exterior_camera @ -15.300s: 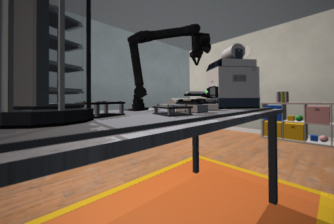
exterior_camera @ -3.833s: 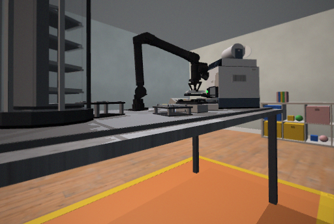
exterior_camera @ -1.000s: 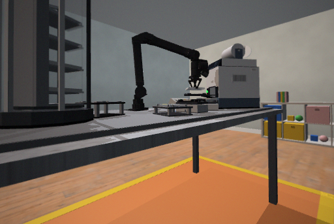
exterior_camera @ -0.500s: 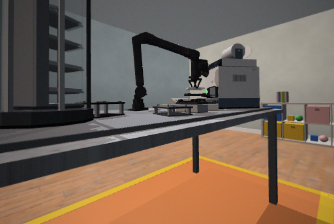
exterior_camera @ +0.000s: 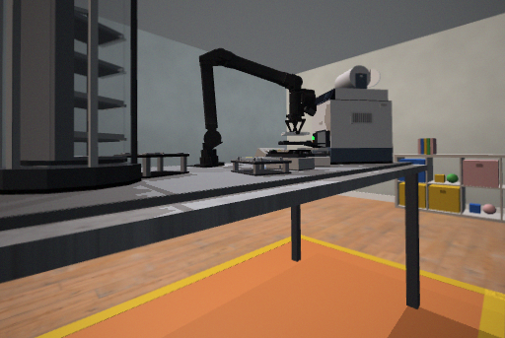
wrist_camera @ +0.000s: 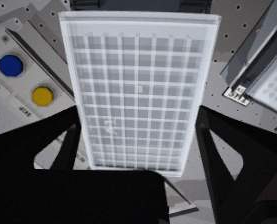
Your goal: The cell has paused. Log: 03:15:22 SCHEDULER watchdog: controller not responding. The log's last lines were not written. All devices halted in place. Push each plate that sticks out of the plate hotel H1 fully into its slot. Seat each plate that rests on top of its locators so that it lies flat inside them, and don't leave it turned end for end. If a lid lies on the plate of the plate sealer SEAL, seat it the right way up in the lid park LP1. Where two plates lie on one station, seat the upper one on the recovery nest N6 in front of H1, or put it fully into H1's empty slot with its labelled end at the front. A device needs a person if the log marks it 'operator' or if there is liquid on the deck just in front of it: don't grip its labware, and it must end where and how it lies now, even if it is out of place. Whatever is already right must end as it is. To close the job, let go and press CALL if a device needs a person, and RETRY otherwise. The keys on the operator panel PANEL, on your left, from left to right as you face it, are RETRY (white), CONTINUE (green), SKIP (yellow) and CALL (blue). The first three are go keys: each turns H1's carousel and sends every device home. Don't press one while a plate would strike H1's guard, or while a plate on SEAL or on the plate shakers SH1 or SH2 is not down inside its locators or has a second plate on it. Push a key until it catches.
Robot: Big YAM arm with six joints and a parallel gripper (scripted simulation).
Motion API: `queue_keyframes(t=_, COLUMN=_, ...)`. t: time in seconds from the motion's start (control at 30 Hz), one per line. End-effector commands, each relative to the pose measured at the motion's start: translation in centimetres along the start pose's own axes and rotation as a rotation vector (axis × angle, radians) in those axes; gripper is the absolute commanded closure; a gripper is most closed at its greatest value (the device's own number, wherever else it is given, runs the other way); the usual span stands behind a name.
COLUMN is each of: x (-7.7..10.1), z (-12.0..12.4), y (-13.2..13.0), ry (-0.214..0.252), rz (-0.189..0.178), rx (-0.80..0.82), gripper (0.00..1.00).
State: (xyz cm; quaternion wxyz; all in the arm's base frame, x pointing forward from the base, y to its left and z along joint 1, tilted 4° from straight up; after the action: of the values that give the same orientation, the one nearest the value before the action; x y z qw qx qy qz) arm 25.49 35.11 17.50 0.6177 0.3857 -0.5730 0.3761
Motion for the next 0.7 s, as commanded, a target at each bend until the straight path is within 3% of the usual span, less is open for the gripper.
queue_keyframes(t=0.0, x=-0.87, z=-0.34, y=0.61, ry=0.01, rz=-0.002, rx=0.014, gripper=0.18)
queue_keyframes(t=0.67, x=-0.07, z=0.01, y=0.35, ry=-0.008, rz=0.002, rx=0.008, gripper=0.18)
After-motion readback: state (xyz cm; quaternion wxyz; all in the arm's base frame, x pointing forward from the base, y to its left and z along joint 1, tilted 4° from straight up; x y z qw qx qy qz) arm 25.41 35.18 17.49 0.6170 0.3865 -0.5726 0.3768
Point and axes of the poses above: the point where the finger pads meet when closed, its own x axis back along the fingers, its own y axis across the jaws, z = x × y, the point moved 4 cm from there along x, back along the fingers, and after that the axes turned 13 degrees about x, right-handed, at the moved point
